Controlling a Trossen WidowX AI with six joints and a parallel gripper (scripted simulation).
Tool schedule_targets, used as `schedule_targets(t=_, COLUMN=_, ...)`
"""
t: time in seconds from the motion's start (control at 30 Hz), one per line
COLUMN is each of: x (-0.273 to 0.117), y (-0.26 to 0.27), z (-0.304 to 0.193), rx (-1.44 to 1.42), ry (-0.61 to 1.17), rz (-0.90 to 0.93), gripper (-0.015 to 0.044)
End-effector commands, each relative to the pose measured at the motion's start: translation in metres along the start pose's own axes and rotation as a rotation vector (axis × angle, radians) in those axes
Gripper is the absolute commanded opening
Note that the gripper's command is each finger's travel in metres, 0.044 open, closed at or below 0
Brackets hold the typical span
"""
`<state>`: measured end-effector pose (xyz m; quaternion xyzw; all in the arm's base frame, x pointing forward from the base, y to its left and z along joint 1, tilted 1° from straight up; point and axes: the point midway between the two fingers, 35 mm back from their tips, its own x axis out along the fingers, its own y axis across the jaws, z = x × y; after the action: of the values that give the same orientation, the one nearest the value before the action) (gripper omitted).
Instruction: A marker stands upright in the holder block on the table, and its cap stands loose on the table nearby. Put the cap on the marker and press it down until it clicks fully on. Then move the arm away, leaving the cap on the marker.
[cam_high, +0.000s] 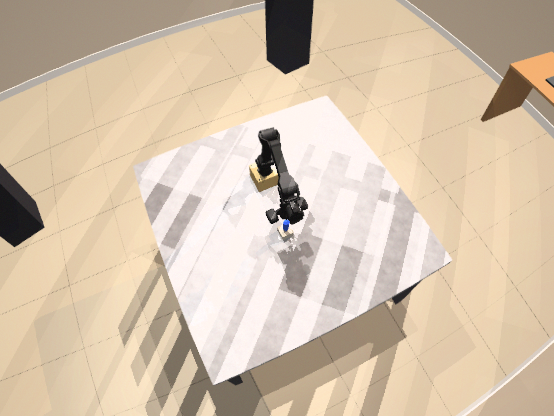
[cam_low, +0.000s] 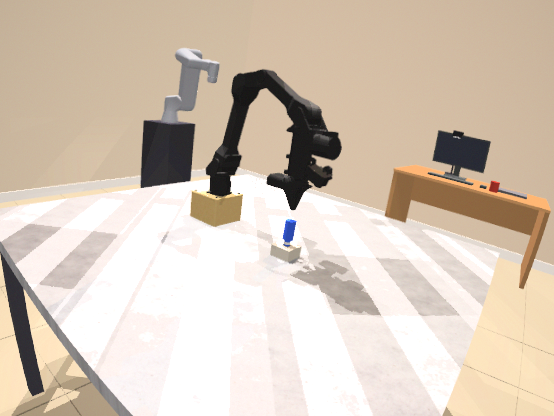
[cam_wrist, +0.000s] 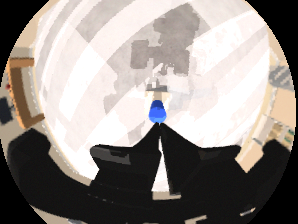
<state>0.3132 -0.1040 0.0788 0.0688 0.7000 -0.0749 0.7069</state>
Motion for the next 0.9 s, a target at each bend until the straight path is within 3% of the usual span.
schedule_targets(t=0.0, x=0.000, y=0.000, z=0.000, rx=-0.005, ry=0.000, rz=-0.002, gripper=0.0000)
schedule_targets(t=0.87, x=0.030, y=0.000, z=0.000, rx=-0.005, ry=0.000, rz=-0.002, gripper=0.0000)
